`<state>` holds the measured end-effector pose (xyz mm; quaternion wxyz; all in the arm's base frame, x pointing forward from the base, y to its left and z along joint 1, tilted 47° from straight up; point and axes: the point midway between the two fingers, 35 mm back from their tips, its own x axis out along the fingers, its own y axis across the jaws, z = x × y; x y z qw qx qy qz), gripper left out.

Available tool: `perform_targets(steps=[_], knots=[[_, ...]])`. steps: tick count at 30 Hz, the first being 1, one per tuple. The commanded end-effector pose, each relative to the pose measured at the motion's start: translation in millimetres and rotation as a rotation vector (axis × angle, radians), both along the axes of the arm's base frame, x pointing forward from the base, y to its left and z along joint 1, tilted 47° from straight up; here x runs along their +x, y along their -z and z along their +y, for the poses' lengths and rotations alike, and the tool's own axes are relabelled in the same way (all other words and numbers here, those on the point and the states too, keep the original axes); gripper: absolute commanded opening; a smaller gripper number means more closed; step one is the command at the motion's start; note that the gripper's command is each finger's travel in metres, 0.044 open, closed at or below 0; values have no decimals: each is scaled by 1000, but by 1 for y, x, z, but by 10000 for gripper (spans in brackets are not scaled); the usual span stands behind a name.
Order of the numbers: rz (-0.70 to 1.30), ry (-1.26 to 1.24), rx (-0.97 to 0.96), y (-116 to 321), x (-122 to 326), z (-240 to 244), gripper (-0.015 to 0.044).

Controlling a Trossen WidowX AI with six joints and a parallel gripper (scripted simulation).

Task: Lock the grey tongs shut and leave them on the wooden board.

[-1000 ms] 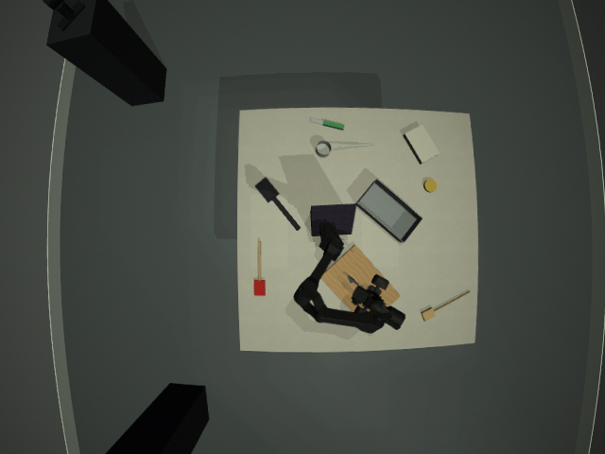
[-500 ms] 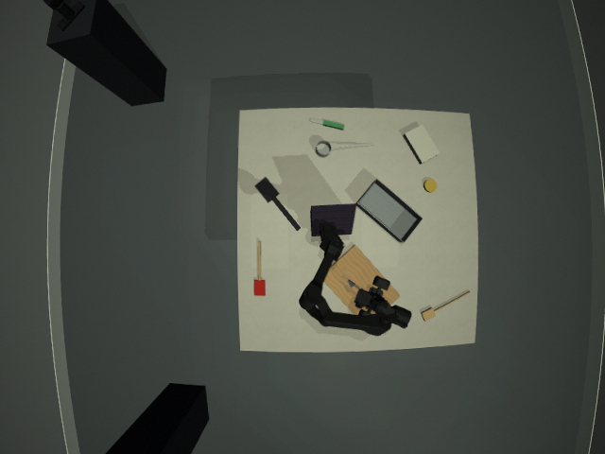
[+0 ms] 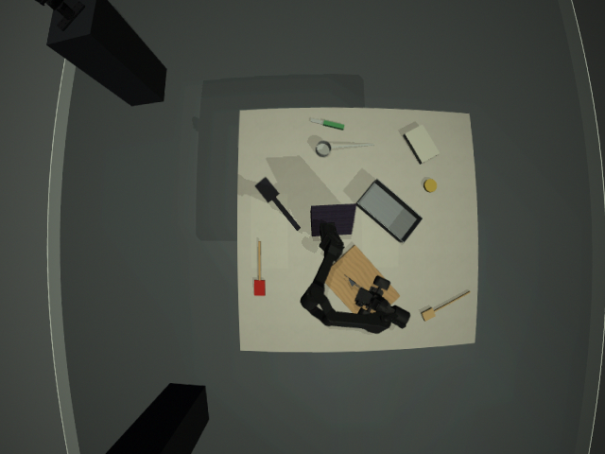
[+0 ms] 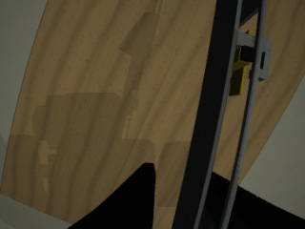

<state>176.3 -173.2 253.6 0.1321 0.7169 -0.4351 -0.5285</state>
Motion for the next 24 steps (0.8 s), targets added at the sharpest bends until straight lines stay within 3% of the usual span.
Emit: perform_targets(steps=[1,24], knots=[[4,0,11,6,2,-4,-150],[-20,39,31,31,5,-31,-150]])
